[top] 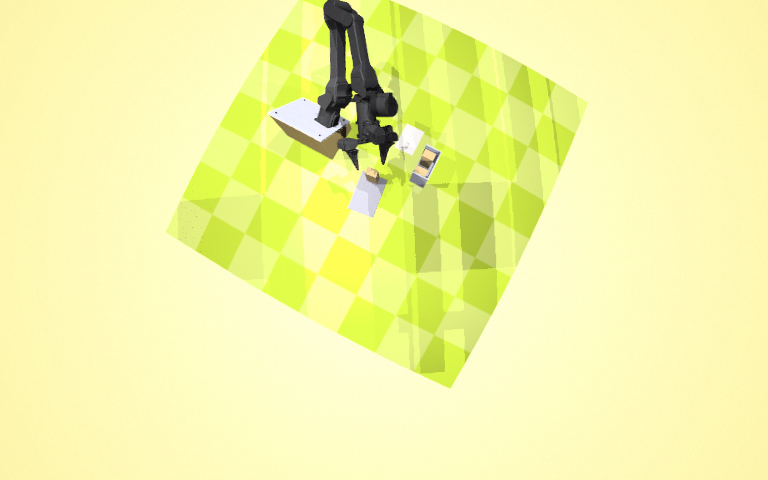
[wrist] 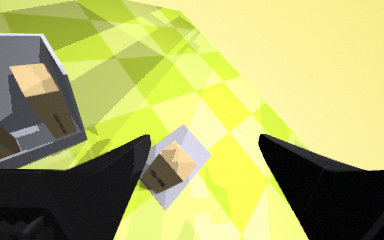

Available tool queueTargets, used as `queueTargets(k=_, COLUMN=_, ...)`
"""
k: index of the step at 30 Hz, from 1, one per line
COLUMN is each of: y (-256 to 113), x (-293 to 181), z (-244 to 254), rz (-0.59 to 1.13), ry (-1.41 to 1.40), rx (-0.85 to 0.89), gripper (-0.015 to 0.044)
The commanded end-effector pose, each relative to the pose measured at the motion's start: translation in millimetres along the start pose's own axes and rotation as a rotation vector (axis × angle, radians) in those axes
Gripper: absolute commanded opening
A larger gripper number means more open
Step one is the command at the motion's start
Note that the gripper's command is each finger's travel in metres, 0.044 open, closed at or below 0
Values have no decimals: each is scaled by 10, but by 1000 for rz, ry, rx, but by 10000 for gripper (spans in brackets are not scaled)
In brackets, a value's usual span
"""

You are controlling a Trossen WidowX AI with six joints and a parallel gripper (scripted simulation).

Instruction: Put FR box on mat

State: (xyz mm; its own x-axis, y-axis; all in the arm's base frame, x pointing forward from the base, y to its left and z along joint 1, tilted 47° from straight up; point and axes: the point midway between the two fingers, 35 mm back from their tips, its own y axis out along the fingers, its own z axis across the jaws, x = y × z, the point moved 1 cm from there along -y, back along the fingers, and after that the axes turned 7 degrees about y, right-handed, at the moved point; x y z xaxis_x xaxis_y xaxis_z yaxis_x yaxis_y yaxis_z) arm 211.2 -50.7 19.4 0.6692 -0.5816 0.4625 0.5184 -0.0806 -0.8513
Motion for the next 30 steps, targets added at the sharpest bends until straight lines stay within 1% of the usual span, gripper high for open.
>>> queueTargets(k=1, y=-15, x=10, z=15, rz=-13, ry=47, rx=-25, gripper=440)
queueTargets(k=7, y=-11, x=11, z=21, rz=-3, ry=82, rx=-40, gripper=440)
queueTargets(k=19, y=14, x=25, z=73, rz=47, ry=344, rx=-180, gripper=440)
queueTargets(k=30, y=27, x=45, z=136, rz=34, ry=562, rx=-320, gripper=440)
